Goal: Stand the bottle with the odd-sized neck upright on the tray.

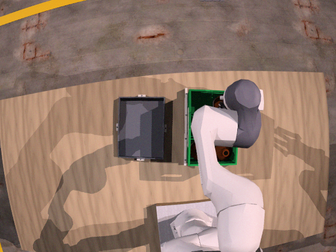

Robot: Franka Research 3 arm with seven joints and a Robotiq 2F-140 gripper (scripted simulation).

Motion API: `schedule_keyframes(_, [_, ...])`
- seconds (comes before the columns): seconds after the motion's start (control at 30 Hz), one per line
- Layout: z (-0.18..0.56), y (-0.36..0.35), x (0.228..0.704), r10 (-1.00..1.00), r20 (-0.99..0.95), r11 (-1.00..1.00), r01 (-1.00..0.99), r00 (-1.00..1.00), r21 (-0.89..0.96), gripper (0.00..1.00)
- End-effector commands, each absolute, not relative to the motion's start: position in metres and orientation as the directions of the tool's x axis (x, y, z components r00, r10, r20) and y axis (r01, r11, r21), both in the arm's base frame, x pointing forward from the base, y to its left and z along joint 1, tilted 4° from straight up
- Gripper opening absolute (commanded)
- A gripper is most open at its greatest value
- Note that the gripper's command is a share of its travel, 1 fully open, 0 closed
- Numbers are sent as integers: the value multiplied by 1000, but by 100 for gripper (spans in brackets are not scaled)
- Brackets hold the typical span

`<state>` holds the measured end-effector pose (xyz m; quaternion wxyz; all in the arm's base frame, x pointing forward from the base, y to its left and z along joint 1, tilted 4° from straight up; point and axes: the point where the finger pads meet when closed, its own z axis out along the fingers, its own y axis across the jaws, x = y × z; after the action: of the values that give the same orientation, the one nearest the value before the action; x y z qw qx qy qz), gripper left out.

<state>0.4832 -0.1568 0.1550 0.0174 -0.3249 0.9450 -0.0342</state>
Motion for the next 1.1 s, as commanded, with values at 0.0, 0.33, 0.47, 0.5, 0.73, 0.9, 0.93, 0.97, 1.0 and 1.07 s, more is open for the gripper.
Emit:
schedule_keyframes(0.0, [154, -157, 483, -617, -13, 785, -615, -787, -74, 10])
schedule_keyframes(0.33, [154, -157, 483, -617, -13, 785, -615, -787, -74, 10])
schedule_keyframes(0.47, [154, -157, 483, -617, -13, 785, -615, -787, -74, 44])
schedule_keyframes(0.5, [154, -157, 483, -617, -13, 785, -615, -787, -74, 44])
schedule_keyframes(0.73, [154, -157, 483, -617, -13, 785, -615, -787, -74, 44])
schedule_keyframes(0.9, [154, -157, 483, -617, -13, 785, -615, -787, -74, 44])
schedule_keyframes(0.93, [154, -157, 483, -617, -13, 785, -615, -787, -74, 44])
schedule_keyframes(0.97, [154, -157, 483, -617, -13, 785, -615, -787, -74, 44])
schedule_keyframes(1.0, [154, -157, 483, -617, -13, 785, -615, -787, -74, 44])
schedule_keyframes(1.07, [154, -157, 483, -617, -13, 785, -615, -787, -74, 44])
